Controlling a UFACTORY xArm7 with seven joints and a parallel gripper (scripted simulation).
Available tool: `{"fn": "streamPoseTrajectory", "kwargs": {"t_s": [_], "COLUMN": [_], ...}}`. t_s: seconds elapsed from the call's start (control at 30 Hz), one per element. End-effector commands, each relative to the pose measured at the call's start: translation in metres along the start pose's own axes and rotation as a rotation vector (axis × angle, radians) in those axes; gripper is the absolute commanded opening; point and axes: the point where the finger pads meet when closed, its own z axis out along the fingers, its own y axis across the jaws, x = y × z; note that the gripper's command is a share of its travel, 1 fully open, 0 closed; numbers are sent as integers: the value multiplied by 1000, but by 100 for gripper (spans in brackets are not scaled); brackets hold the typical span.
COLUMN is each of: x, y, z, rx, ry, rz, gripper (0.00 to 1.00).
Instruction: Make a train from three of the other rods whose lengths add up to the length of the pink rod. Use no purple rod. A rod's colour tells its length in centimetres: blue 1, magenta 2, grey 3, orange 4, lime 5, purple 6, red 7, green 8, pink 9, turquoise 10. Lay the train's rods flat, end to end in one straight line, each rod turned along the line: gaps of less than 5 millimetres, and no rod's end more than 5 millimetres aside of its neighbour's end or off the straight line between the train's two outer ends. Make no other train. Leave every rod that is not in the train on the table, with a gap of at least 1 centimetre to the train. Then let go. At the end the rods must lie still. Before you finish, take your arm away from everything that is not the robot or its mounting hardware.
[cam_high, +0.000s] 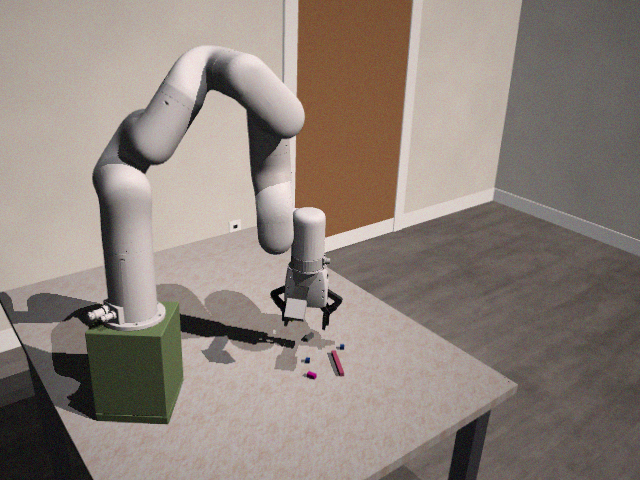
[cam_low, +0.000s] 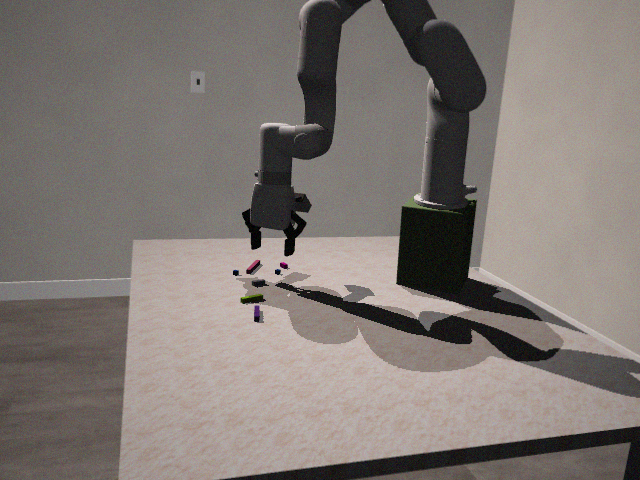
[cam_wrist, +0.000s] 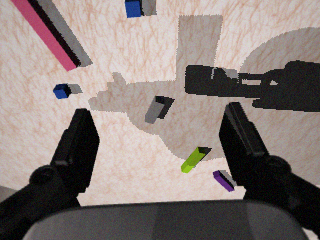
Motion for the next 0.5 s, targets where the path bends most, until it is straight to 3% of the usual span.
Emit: {"fn": "streamPoseTrajectory", "kwargs": {"t_s": [0.0,0.07,0.2,0.47], "x": [-17,-40,-56,-57], "y": [12,37,56,58], "z": [-1,-1,-1,-1], "rx": [7,7,6,6], "ry": [5,5,4,4], "rz": [4,4,5,5], "gripper": [100,100,100,100]}}
